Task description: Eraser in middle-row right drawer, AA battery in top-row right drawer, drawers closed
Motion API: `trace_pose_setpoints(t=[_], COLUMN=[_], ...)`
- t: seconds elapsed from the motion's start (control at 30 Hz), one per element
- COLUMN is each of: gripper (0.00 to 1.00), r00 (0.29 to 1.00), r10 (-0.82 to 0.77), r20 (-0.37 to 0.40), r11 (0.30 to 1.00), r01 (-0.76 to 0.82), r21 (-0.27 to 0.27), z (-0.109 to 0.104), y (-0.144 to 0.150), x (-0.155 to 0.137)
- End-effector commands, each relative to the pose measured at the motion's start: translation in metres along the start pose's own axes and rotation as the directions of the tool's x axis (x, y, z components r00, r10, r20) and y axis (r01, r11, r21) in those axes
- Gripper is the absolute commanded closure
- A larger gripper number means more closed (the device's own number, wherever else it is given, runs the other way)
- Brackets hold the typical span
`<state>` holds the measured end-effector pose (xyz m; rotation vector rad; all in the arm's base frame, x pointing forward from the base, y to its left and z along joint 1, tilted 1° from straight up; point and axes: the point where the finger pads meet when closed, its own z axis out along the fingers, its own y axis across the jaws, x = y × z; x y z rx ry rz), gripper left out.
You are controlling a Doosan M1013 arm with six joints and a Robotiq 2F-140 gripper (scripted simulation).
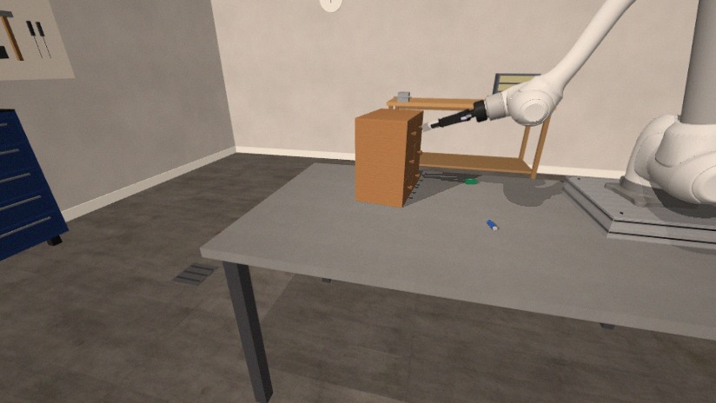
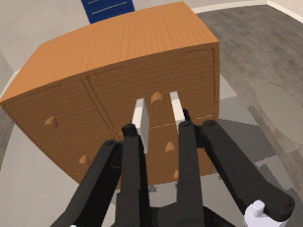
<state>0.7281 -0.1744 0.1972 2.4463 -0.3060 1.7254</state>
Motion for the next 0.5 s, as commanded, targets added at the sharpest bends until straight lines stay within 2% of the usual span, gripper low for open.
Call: trace_pose_setpoints(t=[0.0, 0.47], gripper=[0.80, 0.80], r00=[1.000, 1.000], r10=[0.000, 0.000], r20=[0.000, 0.000], r11=[1.000, 1.000], r01=[0.000, 0.000], r21=[0.000, 0.000], z=[0.0038, 0.0095], y=[0.0000, 0.0000], x=[0.0014, 0.0035])
